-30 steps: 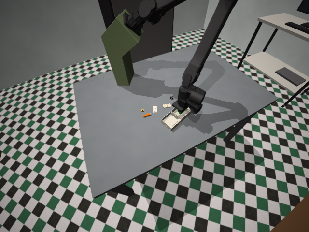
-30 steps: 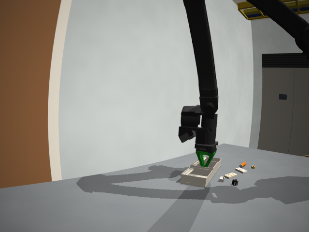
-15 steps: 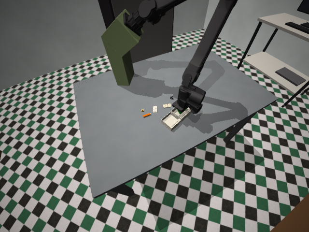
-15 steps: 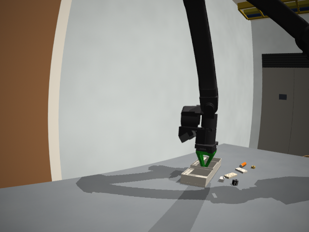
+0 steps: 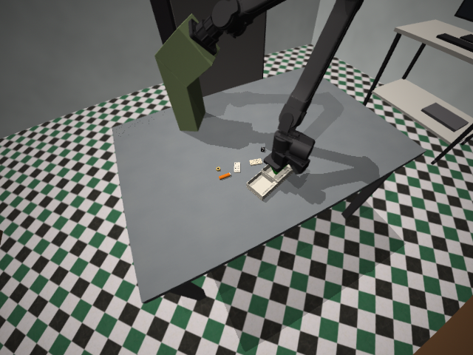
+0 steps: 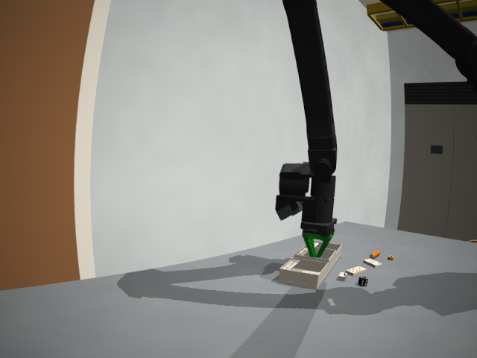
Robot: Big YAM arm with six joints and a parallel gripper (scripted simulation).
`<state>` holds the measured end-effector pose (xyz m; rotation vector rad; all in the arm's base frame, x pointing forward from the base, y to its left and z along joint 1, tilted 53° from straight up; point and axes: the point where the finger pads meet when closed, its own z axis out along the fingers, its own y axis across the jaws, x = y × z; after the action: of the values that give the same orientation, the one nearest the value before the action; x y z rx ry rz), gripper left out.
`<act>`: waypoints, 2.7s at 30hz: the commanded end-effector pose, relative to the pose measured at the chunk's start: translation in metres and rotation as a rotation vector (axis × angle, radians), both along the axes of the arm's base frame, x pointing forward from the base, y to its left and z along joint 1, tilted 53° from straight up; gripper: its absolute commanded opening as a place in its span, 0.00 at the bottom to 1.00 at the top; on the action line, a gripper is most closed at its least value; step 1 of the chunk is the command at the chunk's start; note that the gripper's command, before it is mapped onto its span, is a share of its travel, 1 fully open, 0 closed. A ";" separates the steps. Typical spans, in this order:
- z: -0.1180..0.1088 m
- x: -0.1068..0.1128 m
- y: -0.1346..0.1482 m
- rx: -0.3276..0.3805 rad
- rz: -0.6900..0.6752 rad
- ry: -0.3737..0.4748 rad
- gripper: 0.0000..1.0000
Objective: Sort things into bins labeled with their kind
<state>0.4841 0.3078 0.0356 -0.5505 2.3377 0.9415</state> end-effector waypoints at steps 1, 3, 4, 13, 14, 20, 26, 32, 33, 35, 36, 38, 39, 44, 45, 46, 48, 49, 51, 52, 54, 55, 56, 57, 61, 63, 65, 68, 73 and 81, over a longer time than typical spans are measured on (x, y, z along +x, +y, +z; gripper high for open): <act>0.006 0.005 -0.004 0.006 -0.013 -0.006 0.08; 0.017 0.009 -0.014 0.013 -0.033 -0.006 0.08; 0.016 0.007 -0.015 0.010 -0.030 -0.006 0.08; 0.012 0.001 -0.023 -0.002 -0.022 0.001 0.08; 0.009 -0.009 -0.009 -0.005 0.010 0.006 0.08; 0.027 0.000 -0.028 0.005 -0.020 -0.017 0.08; 0.036 -0.008 -0.042 0.004 -0.021 -0.015 0.08; 0.026 -0.022 -0.035 -0.007 0.013 0.016 0.08; 0.025 -0.022 -0.035 -0.009 0.011 0.016 0.08; 0.024 -0.023 -0.035 -0.010 0.011 0.017 0.08; 0.025 -0.019 -0.039 -0.009 0.001 0.014 0.08; 0.027 -0.016 -0.041 -0.006 -0.005 0.007 0.08; 0.044 -0.023 -0.031 0.007 -0.004 -0.002 0.08; 0.058 -0.036 -0.015 0.009 -0.004 -0.002 0.08; 0.062 -0.038 -0.011 0.010 -0.004 -0.005 0.08; 0.062 -0.038 -0.011 0.010 -0.004 -0.005 0.08; 0.066 -0.039 -0.007 0.012 -0.004 -0.008 0.08; 0.068 -0.043 -0.004 0.011 -0.004 -0.005 0.08; 0.071 -0.050 0.002 0.010 -0.004 -0.002 0.08; 0.073 -0.053 0.005 0.009 -0.004 -0.001 0.08; 0.079 -0.057 0.012 0.010 -0.004 -0.002 0.08; 0.083 -0.059 0.016 0.011 -0.004 -0.004 0.08; 0.086 -0.061 0.019 0.013 -0.004 -0.006 0.08; 0.089 -0.064 0.022 0.013 -0.004 -0.006 0.08; 0.067 -0.057 0.008 -0.007 -0.035 0.031 0.08; 0.067 -0.057 0.008 -0.006 -0.035 0.031 0.08; 0.076 -0.058 0.027 0.009 -0.004 0.001 0.08; 0.071 -0.055 0.034 0.011 -0.005 -0.003 0.08; 0.063 -0.051 0.043 0.011 -0.005 -0.002 0.08; 0.052 -0.046 0.054 0.010 -0.005 0.000 0.08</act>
<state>0.4349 0.3556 0.0876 -0.5544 2.3395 0.9393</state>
